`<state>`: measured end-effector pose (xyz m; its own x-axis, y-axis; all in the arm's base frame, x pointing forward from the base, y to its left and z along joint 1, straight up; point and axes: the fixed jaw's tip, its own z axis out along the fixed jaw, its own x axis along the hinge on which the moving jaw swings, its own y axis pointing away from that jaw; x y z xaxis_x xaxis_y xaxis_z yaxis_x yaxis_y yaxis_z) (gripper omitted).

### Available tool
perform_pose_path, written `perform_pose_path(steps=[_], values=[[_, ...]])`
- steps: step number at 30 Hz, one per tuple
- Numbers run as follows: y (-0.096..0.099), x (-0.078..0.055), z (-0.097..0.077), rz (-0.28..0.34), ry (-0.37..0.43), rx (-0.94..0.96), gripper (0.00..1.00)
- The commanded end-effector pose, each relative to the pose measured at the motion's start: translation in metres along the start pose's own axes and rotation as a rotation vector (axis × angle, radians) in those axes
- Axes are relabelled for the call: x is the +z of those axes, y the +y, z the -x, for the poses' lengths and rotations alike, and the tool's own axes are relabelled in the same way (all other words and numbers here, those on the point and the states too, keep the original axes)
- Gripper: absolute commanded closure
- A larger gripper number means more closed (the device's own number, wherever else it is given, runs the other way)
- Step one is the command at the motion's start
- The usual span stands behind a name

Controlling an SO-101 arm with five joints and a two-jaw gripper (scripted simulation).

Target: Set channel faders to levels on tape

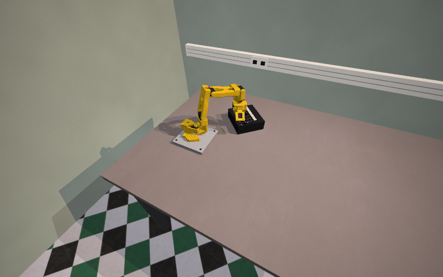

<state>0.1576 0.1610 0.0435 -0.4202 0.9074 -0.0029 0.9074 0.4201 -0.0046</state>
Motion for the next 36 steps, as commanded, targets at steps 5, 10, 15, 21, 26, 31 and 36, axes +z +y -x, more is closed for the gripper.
perform_pose_path(steps=[5, 10, 15, 21, 26, 31, 36], values=[[0.001, -0.002, 0.0, 0.005, 0.003, -0.003, 1.0], [0.001, -0.003, 0.0, 0.005, 0.003, -0.003, 1.0], [0.001, -0.007, 0.0, 0.005, 0.003, -0.003, 1.0], [0.001, -0.01, 0.0, 0.005, 0.003, -0.003, 1.0], [0.001, -0.015, 0.0, 0.005, 0.003, -0.003, 1.0], [0.001, -0.018, 0.0, 0.005, 0.003, -0.003, 1.0], [0.001, -0.018, 0.0, 0.005, 0.003, -0.003, 1.0]])
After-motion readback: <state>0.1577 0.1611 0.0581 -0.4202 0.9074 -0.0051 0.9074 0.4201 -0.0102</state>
